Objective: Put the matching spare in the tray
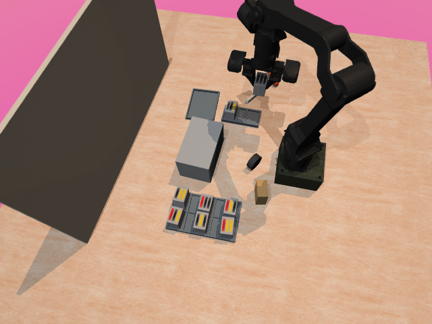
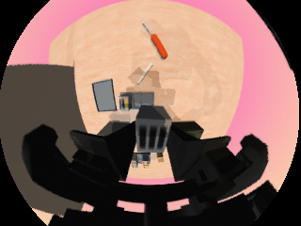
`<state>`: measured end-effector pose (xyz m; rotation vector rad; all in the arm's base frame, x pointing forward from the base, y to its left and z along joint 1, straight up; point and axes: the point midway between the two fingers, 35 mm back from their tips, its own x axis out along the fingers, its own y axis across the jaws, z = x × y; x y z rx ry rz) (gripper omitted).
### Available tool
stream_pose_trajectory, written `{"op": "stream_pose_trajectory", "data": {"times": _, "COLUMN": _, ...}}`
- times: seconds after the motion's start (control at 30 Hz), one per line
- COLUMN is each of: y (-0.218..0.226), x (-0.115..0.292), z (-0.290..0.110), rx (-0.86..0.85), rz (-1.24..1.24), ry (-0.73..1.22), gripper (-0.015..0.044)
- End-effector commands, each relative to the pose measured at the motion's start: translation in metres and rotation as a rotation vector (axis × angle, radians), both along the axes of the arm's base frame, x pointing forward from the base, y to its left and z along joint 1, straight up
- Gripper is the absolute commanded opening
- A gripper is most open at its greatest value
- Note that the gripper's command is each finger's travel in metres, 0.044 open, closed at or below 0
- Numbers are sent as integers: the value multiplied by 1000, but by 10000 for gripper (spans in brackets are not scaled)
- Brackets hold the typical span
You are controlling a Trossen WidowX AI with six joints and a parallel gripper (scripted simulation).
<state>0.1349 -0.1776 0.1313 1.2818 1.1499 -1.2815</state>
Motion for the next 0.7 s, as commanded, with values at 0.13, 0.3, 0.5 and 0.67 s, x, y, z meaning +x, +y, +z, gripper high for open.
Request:
{"op": "stream_pose_trajectory", "data": {"times": 0.13, "y": -7, "x": 24, "z": 8, "rx": -4, "rz": 35, "ry": 5, "gripper": 0}}
{"op": "stream_pose_trajectory", "data": {"times": 0.3, "y": -15, "x": 47, "z": 12, "rx": -11, "rz": 72, "ry": -2, "gripper": 0}}
{"op": "stream_pose_trajectory", "data": {"times": 0.5, "y": -22, "x": 72, "z": 15, "rx": -16, "rz": 91, "ry": -10, "gripper": 0}}
{"op": "stream_pose_trajectory", "data": {"times": 0.67, "y": -26, "x": 95, "z": 16, "rx": -16, "rz": 77, "ry": -13, "gripper": 0}}
